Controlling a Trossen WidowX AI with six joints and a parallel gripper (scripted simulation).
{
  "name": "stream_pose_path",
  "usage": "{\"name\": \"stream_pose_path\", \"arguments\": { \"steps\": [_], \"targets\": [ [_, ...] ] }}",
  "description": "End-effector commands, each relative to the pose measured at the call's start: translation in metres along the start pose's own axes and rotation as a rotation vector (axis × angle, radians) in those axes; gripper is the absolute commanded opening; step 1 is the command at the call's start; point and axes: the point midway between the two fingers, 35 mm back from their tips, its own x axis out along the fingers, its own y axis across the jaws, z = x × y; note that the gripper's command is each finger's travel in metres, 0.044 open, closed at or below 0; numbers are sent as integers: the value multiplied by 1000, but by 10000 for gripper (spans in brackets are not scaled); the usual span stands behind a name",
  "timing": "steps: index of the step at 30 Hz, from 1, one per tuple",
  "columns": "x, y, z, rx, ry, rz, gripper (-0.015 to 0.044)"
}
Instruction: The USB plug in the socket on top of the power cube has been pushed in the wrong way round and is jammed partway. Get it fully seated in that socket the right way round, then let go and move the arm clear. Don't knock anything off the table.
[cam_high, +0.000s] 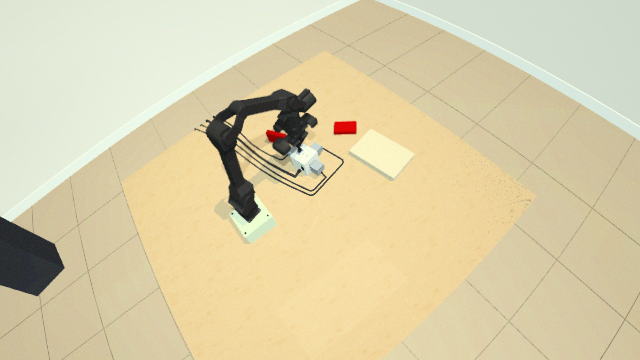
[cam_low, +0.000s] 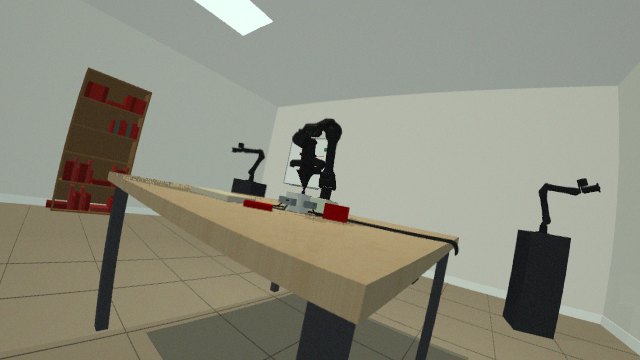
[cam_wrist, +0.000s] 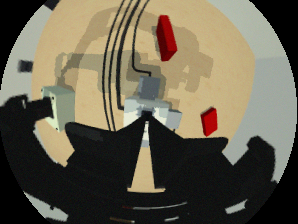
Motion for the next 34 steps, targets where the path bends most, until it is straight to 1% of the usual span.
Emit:
{"name": "stream_pose_path", "arguments": {
  "steps": [1, 4, 5, 23, 34],
  "targets": [
    [3, 0, 0, -5, -3, 4, 0],
    [0, 0, 0, 0, 0, 0, 79],
    [0, 0, 0, 0, 0, 0, 95],
    [0, 0, 0, 0, 0, 0, 95],
    [-11, 0, 1, 0, 0, 0, 95]
  ]
}}
